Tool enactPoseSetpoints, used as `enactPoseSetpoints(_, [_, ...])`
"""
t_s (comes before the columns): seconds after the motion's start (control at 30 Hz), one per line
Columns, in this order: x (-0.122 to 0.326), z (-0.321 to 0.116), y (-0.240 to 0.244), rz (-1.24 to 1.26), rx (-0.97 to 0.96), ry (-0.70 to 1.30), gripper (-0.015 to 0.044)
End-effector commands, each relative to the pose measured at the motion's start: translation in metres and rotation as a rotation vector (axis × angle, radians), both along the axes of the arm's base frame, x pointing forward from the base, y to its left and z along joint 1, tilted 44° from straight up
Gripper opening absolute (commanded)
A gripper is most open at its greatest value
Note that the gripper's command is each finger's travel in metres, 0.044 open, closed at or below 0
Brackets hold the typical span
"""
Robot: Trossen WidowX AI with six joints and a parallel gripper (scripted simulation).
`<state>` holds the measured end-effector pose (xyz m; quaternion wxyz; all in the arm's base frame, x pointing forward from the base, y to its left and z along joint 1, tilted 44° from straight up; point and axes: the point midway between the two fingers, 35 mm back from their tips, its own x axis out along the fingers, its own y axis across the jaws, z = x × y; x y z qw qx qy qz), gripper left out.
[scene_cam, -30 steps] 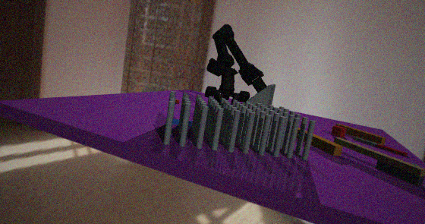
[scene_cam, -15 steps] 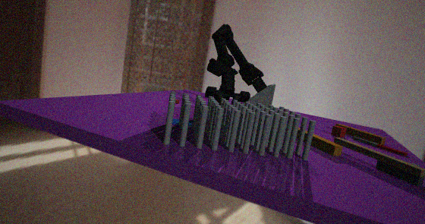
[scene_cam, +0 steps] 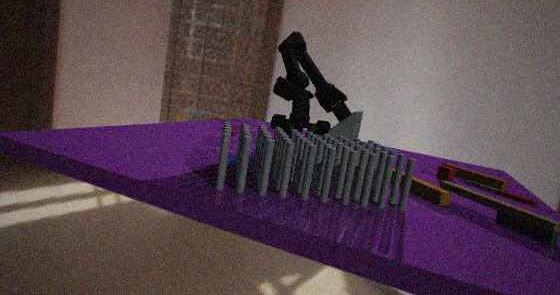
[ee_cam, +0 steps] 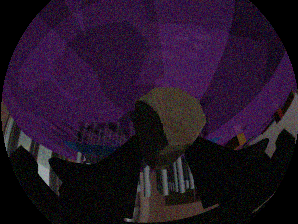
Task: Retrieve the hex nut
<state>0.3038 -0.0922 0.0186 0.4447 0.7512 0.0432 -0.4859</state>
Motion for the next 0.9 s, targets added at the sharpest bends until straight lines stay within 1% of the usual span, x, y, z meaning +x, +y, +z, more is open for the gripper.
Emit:
enactPoseSetpoints(0.0, [0.006, 0.002, 0.002, 0.003, -0.001, -0.013, 0.0])
enactPoseSetpoints(0.87, [0.019, -0.002, 0.008, 0.003, 0.0, -0.014, 0.0])
